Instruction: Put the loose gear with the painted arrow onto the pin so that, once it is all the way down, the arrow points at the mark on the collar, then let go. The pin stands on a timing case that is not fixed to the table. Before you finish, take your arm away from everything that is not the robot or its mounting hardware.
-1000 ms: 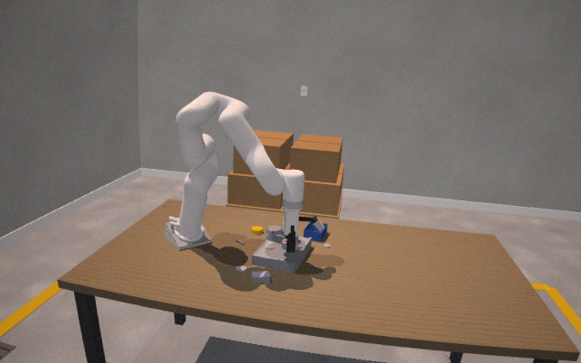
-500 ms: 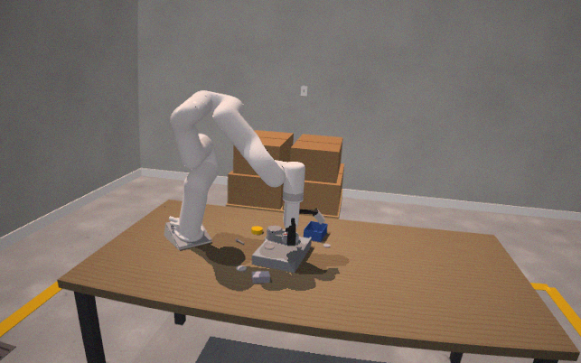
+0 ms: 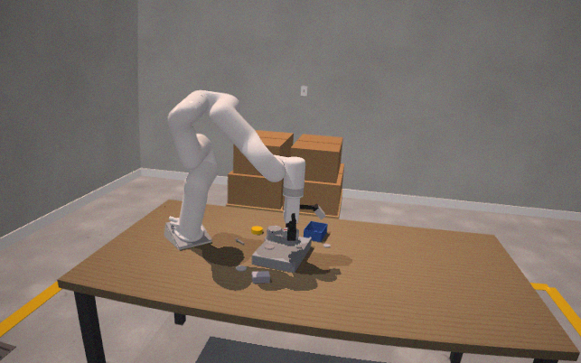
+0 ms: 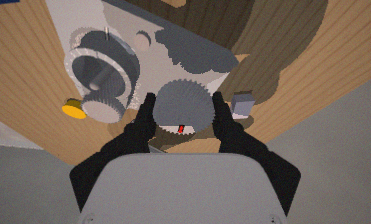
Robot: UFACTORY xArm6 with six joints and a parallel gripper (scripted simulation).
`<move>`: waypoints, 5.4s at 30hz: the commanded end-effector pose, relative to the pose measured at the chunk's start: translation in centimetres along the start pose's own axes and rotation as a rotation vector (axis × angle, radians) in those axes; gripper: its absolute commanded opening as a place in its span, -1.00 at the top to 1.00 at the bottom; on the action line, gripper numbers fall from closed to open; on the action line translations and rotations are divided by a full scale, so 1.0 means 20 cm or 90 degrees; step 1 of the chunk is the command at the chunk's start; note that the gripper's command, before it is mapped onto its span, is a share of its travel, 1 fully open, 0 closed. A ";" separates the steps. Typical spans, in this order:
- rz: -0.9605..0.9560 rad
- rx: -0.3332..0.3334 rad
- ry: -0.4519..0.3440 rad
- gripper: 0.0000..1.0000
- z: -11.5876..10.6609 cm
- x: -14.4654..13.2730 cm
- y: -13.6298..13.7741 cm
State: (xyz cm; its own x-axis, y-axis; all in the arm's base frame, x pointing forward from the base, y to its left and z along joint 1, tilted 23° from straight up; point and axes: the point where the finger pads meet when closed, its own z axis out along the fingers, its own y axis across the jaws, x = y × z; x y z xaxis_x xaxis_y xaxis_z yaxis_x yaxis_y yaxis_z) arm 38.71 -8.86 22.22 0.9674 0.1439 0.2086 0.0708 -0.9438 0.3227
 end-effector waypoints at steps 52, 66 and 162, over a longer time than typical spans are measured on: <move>0.078 0.000 0.003 1.00 -0.02 0.02 -0.59; 0.238 0.000 0.003 1.00 -0.02 0.02 -0.59; 1.417 0.003 0.002 1.00 -0.02 0.02 -0.59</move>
State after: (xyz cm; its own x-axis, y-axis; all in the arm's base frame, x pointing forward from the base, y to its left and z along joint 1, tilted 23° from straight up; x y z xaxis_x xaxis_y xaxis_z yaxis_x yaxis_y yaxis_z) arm 38.00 2.34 18.66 -0.5329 -0.8361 0.1302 -0.8104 0.4601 -0.3627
